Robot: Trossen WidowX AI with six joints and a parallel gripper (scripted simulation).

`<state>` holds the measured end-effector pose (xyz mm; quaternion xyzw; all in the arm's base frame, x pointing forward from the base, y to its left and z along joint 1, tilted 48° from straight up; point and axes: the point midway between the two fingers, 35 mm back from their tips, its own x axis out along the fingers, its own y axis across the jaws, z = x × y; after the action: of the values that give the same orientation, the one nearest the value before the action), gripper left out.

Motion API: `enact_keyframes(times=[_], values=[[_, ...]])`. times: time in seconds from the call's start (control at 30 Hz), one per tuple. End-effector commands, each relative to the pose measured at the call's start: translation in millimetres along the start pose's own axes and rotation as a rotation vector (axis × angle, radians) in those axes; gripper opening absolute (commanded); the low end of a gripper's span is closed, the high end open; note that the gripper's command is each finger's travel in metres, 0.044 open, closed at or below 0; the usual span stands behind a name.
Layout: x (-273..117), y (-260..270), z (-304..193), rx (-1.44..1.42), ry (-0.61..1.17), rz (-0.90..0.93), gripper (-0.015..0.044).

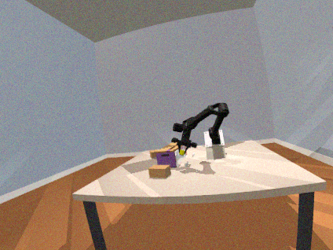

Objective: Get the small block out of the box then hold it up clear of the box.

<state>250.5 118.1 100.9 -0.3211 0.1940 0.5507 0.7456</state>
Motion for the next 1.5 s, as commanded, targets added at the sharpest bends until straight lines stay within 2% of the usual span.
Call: enact_keyframes(times=[0.0,1.47], values=[[-4,0,-1,0.184,-0.009,0.005,0.0000],[-39,7,-14,2.028,-0.047,0.123,0.0000]])
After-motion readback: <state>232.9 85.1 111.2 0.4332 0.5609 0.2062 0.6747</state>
